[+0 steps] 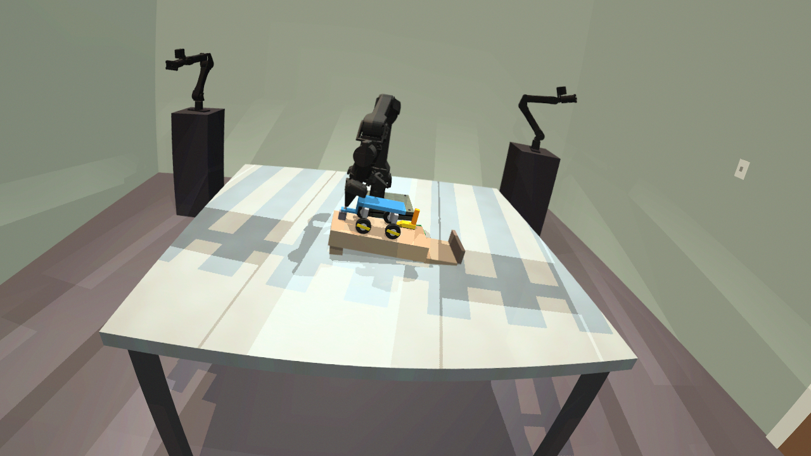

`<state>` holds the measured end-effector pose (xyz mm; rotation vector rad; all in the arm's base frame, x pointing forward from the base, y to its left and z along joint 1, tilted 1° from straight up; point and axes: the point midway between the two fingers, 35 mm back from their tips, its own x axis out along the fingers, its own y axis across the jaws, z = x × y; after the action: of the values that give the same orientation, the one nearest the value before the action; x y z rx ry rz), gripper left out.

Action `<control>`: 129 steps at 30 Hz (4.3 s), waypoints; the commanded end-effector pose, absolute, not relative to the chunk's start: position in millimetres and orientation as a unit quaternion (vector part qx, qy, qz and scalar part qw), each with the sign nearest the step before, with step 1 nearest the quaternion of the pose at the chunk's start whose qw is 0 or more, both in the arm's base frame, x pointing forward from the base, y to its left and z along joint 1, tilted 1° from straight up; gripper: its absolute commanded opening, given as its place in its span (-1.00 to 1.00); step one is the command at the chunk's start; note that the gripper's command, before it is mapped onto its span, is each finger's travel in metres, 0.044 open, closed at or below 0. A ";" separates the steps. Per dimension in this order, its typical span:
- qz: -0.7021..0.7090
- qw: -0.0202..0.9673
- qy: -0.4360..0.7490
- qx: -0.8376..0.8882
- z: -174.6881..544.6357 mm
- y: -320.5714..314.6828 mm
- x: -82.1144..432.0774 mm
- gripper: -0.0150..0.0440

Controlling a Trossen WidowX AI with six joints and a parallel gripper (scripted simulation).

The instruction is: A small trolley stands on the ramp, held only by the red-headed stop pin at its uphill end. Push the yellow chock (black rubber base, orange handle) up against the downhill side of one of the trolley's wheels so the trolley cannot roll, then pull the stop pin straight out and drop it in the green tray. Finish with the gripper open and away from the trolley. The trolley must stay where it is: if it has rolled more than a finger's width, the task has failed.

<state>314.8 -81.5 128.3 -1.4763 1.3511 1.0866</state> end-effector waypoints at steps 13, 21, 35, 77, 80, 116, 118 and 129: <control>0.434 0.417 0.538 -0.590 138.7 -80.0 312.9 -0.49; 0.434 0.417 0.538 -0.590 141.3 -79.3 312.7 -0.49; 0.434 0.417 0.538 -0.590 145.6 -78.3 312.5 -0.49; 0.434 0.417 0.538 -0.590 161.5 -74.7 310.7 -0.49; 0.434 0.417 0.538 -0.590 162.8 -74.6 310.6 -0.49; 0.433 0.417 0.538 -0.591 173.4 -99.3 313.3 -0.49; 0.433 0.417 0.538 -0.591 174.1 -102.1 313.8 -0.49; 0.434 0.416 0.539 -0.590 174.3 -107.5 298.0 -0.49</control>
<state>307.5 -106.3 175.3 -1.4822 1.3508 1.0834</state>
